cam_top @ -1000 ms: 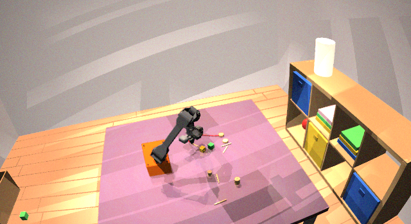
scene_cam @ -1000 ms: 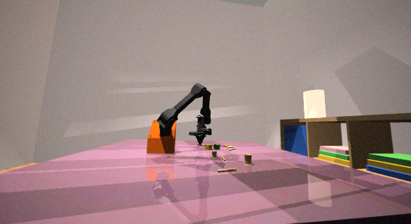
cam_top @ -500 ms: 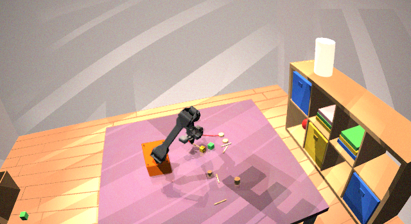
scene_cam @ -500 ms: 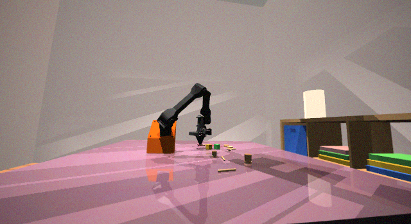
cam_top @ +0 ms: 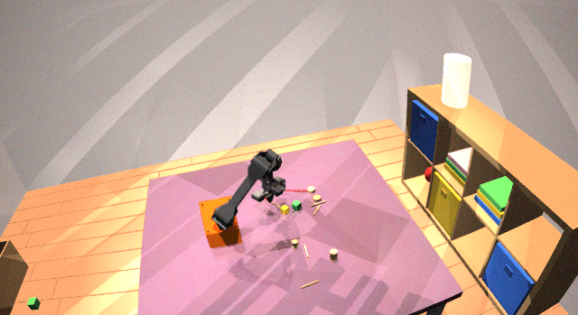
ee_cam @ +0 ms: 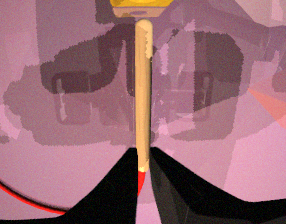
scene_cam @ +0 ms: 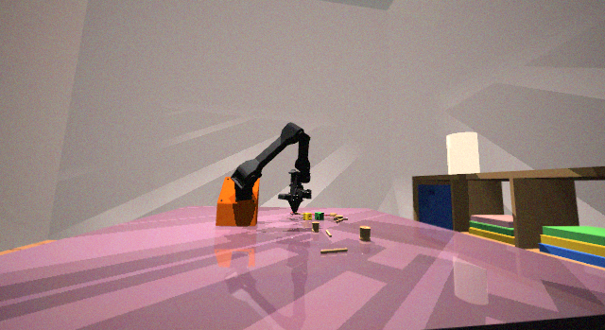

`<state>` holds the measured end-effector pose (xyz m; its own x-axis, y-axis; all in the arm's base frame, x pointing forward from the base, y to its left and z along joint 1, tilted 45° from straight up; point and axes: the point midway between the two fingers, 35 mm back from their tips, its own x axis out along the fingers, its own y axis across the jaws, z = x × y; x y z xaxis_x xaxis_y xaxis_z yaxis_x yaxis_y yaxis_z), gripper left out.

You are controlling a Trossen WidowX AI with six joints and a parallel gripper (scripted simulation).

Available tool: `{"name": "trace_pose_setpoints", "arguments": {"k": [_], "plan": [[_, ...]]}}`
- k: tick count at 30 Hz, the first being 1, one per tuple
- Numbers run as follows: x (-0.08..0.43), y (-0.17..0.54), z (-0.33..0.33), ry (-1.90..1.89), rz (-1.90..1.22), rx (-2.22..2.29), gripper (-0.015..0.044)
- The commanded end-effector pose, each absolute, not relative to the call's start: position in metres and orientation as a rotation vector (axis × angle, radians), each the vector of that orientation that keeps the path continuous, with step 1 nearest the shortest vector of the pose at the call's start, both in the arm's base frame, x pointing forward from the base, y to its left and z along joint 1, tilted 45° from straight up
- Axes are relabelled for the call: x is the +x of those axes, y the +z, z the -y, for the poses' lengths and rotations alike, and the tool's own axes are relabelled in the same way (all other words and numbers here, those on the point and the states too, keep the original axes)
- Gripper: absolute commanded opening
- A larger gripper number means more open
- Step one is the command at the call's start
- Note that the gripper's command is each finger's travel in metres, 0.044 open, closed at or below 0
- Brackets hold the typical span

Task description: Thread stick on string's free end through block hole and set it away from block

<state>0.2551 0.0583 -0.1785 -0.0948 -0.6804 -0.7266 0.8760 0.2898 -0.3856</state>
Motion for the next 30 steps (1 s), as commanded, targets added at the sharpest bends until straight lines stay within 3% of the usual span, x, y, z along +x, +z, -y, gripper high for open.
{"name": "trace_pose_setpoints", "arguments": {"k": [1,30], "plan": [[0.254,-0.179,-0.059,-1.327,-1.023,0.247,0.0000],[0.242,-0.197,-0.080,-1.313,-1.032,0.244,0.0000]]}}
